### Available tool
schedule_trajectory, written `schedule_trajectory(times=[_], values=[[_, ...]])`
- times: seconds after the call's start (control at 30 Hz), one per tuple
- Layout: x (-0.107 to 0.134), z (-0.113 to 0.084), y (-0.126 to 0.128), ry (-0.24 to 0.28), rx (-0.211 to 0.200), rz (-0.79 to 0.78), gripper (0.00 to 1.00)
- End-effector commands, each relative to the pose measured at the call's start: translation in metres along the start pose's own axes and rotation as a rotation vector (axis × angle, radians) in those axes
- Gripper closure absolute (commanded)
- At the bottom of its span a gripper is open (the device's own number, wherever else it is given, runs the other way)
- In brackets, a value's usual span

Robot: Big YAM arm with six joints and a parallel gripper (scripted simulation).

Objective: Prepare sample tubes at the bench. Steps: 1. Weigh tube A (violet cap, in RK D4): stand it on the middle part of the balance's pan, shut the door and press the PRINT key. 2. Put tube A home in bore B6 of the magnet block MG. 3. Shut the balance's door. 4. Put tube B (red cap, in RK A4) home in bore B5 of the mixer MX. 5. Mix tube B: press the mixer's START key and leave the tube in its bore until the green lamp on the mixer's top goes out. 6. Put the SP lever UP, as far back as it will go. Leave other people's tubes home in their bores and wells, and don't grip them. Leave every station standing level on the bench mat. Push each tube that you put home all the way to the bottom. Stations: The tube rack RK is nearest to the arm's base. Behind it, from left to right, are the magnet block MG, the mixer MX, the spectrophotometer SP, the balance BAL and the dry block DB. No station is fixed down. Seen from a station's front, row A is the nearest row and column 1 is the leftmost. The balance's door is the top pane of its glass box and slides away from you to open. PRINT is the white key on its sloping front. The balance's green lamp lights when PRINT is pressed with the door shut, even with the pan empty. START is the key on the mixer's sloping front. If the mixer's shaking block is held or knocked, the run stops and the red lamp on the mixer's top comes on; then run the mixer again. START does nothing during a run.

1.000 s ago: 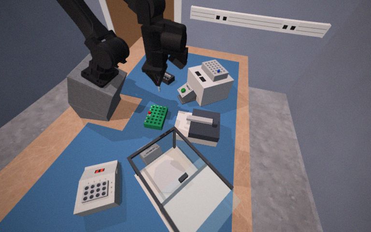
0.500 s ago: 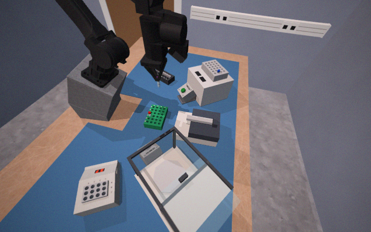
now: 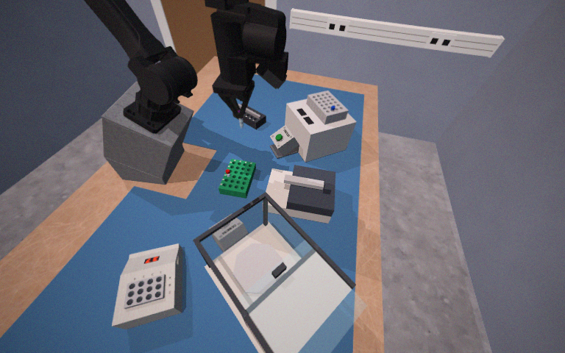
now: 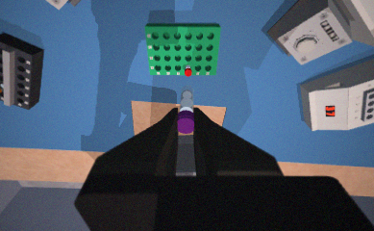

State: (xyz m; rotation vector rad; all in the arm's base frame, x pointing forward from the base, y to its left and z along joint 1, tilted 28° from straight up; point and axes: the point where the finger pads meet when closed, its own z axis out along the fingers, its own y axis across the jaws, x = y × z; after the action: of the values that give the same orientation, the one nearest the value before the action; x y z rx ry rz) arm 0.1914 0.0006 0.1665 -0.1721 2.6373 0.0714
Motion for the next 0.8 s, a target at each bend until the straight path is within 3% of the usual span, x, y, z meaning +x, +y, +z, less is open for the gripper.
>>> schedule_trajectory(times=[0.0, 0.07, 0.1, 0.77], values=[[-0.0186, -0.0224, -0.0033, -0.038, 0.010, -0.015, 0.91], [-0.0186, -0.0224, -0.0033, -0.038, 0.010, -0.015, 0.91], [-0.0114, -0.0127, -0.0013, -0.027, 0.005, -0.012, 0.91], [-0.0114, -0.0127, -0.0013, -0.027, 0.005, -0.012, 0.91]])
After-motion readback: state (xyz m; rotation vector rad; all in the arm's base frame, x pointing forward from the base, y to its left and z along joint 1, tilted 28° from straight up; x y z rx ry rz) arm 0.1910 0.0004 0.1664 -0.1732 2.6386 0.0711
